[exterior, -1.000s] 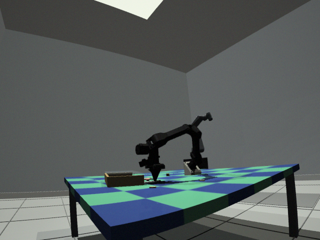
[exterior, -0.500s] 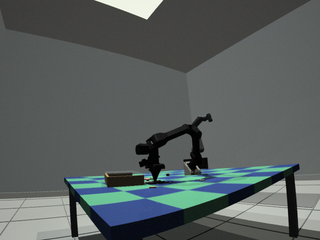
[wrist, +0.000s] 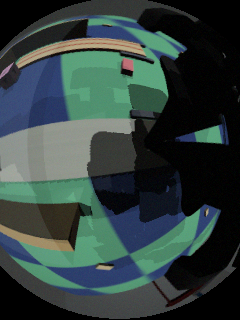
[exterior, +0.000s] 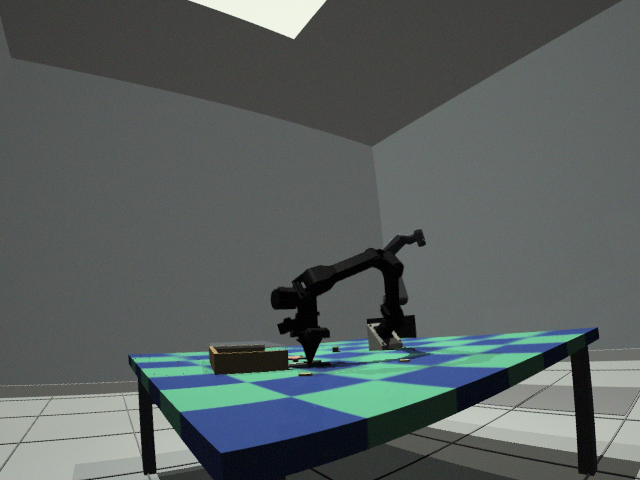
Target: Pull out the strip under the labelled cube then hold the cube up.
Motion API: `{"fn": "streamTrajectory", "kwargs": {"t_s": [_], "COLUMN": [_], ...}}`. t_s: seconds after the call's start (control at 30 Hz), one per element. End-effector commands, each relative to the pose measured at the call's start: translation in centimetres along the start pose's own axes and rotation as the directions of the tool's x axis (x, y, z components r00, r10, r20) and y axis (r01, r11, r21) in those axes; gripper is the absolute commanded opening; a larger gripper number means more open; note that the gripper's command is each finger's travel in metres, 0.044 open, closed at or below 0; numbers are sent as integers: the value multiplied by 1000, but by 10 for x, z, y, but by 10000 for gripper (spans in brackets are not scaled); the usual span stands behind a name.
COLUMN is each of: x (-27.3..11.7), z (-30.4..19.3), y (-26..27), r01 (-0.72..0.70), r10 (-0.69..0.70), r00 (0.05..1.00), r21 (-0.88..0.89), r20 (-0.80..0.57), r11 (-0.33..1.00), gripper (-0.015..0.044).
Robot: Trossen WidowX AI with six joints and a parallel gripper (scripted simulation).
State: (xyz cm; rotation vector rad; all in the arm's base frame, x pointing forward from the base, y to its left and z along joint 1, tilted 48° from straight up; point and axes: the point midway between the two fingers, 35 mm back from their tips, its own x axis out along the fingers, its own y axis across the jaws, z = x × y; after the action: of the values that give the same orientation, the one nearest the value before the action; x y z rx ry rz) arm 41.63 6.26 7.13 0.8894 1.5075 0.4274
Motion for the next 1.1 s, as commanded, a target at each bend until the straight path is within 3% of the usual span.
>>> {"fn": "streamTrajectory", "kwargs": {"t_s": [0.0, 1.07], "x": [4, 6], "z": [-1, -25], "y": [1, 0], "r01": [-2, -2], "r10": [2, 2], "r00": [1000, 1000], "r21": [0, 1], "r20": [-6, -7], "r11": [1000, 1000], "gripper": [0, 0]}}
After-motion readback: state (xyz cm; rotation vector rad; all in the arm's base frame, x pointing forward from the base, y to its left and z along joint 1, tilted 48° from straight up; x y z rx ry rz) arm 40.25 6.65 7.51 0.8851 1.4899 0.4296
